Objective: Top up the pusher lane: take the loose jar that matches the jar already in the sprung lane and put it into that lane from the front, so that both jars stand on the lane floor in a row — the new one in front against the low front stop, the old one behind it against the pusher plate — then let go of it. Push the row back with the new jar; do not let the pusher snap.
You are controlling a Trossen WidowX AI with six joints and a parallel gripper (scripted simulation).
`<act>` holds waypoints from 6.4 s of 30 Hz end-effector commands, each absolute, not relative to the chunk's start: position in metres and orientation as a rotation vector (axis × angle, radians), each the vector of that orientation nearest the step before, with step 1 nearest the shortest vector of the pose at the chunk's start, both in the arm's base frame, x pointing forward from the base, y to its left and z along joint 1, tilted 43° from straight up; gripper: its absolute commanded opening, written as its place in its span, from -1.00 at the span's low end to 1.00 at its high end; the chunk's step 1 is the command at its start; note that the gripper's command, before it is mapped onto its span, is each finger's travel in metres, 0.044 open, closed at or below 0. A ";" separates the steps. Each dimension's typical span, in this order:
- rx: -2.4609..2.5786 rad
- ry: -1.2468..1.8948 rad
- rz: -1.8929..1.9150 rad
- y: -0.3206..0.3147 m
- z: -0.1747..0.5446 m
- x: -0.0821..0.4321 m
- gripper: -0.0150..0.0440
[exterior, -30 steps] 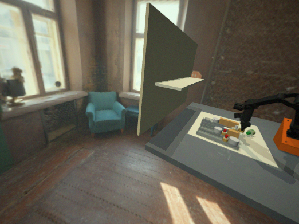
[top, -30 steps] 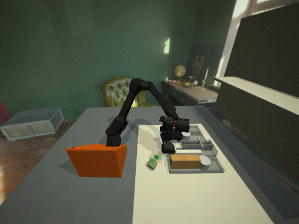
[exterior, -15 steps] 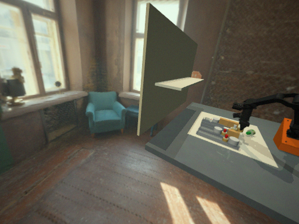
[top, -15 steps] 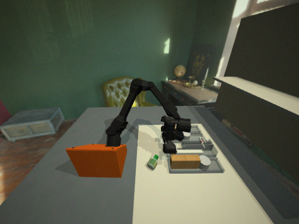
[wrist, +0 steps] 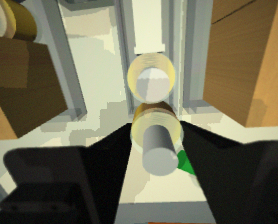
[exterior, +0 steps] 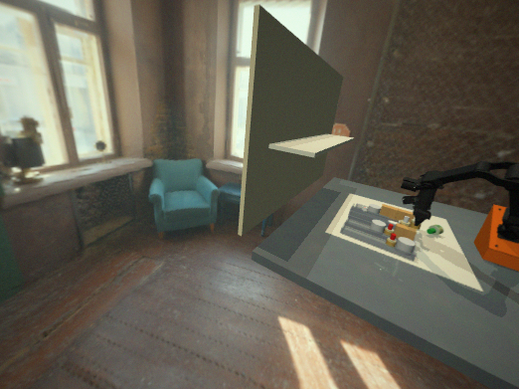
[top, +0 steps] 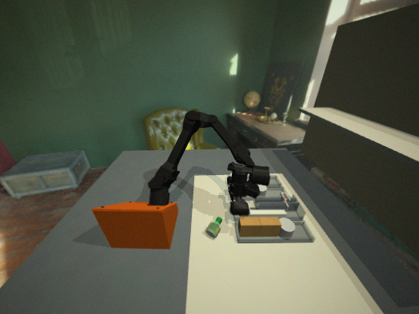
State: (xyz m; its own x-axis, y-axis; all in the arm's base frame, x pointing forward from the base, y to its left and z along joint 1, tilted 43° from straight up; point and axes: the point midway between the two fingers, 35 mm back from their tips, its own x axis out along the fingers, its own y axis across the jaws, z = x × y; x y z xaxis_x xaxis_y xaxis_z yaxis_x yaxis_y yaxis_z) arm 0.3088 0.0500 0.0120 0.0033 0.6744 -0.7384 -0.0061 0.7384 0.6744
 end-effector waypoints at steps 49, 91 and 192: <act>0.571 1.464 0.584 0.047 0.021 0.340 -0.49; 0.571 1.464 0.585 0.049 0.018 0.342 -0.49; 0.572 1.464 0.585 0.066 -0.002 0.334 -0.49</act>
